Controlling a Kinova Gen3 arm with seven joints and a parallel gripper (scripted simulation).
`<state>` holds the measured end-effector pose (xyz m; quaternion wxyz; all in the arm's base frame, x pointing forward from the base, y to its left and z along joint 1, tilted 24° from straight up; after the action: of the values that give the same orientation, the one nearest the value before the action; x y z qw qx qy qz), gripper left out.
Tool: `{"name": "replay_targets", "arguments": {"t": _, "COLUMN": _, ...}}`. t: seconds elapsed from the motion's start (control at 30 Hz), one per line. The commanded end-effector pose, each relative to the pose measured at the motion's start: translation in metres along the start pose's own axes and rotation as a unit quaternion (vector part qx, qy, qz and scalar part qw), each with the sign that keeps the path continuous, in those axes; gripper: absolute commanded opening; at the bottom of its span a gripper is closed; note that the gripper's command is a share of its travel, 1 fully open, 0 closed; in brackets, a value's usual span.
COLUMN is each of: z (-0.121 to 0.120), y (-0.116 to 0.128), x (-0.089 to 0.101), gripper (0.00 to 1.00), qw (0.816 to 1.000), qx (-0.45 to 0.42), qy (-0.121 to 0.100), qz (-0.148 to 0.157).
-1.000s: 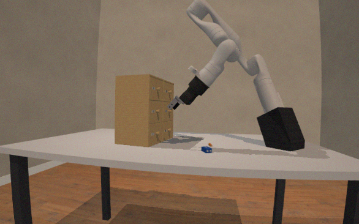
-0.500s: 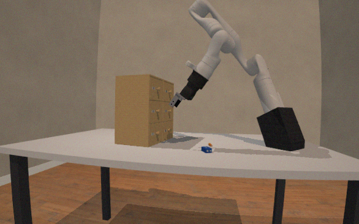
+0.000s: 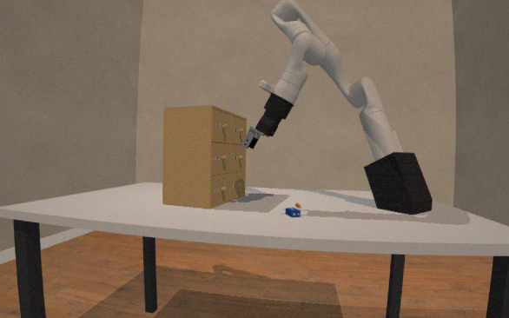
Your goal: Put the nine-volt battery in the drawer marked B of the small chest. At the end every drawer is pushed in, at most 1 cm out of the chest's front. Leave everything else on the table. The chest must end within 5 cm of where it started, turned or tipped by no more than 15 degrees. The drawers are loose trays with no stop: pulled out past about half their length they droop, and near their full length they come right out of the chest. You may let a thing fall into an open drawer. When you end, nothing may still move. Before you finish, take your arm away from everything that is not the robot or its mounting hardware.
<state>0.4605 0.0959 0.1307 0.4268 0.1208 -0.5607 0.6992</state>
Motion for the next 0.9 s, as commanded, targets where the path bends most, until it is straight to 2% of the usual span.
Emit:
{"name": "replay_targets", "arguments": {"t": 0.0, "z": 0.001, "y": -0.009, "x": 0.004, "gripper": 1.0, "qw": 1.0, "qx": -0.01, "qy": -0.003, "qz": -0.005}}
{"name": "replay_targets", "arguments": {"t": 0.87, "z": 0.002, "y": -0.01, "x": 0.021, "gripper": 1.0, "qw": 0.996, "qx": -0.01, "qy": -0.01, "qz": -0.093}}
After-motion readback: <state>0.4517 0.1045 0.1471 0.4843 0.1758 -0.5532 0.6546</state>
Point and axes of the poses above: the point where the finger pads meet when closed, its own x axis back along the fingers, its own z axis across the jaws, y = z × x, the point moved 2 cm from there along x, back along the fingers, and after that the axes turned 4 degrees about x, right-handed, at the moved point
